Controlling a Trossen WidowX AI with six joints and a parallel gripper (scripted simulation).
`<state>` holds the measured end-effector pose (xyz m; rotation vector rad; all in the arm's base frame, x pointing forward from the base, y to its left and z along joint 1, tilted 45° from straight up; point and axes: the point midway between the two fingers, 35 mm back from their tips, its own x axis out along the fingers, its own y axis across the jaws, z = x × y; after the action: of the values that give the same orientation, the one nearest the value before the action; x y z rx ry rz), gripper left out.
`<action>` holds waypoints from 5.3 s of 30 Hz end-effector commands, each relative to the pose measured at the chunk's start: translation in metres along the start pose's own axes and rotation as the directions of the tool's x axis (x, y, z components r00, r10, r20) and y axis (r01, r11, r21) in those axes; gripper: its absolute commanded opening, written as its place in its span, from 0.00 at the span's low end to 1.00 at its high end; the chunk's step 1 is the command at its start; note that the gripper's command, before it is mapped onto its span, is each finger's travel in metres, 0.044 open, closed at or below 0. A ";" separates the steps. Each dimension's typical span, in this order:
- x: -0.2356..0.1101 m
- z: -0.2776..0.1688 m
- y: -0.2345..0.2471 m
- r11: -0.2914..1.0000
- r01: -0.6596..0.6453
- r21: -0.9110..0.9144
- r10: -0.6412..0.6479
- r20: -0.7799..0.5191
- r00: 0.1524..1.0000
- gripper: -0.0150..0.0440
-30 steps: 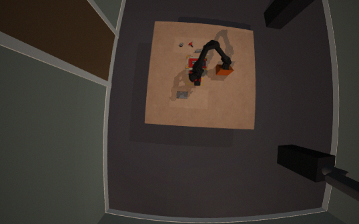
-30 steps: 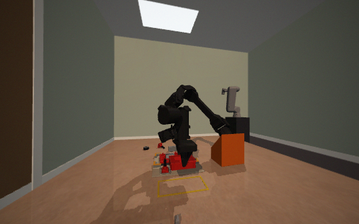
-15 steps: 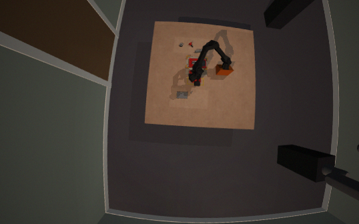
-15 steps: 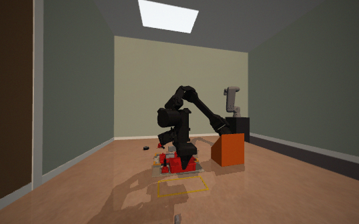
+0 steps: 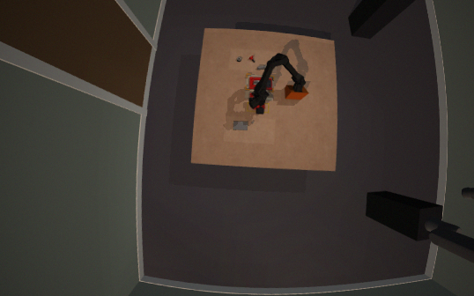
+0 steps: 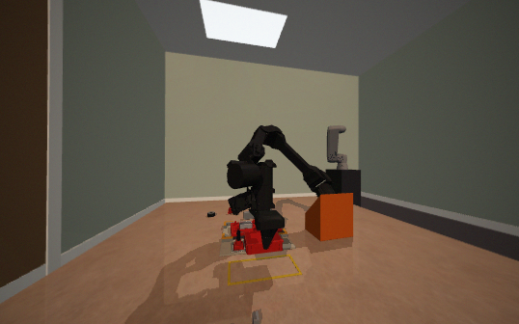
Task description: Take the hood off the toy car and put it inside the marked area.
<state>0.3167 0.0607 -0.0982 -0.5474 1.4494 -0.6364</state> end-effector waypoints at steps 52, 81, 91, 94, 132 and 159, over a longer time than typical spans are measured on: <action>0.036 -0.002 -0.002 1.000 0.007 -0.008 -0.007 0.001 1.000 0.25; 0.051 -0.003 -0.003 1.000 0.008 -0.008 -0.008 0.001 1.000 0.25; 0.056 -0.003 -0.003 1.000 0.008 -0.008 -0.008 0.001 1.000 0.25; 0.057 -0.003 -0.003 1.000 0.008 -0.008 -0.008 0.001 1.000 0.25; -0.009 -0.003 -0.001 1.000 0.005 -0.001 -0.005 -0.001 1.000 1.00; -0.011 -0.003 -0.001 1.000 0.005 -0.001 -0.005 -0.001 1.000 1.00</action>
<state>0.3139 0.0669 -0.0900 -0.5592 1.4503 -0.6364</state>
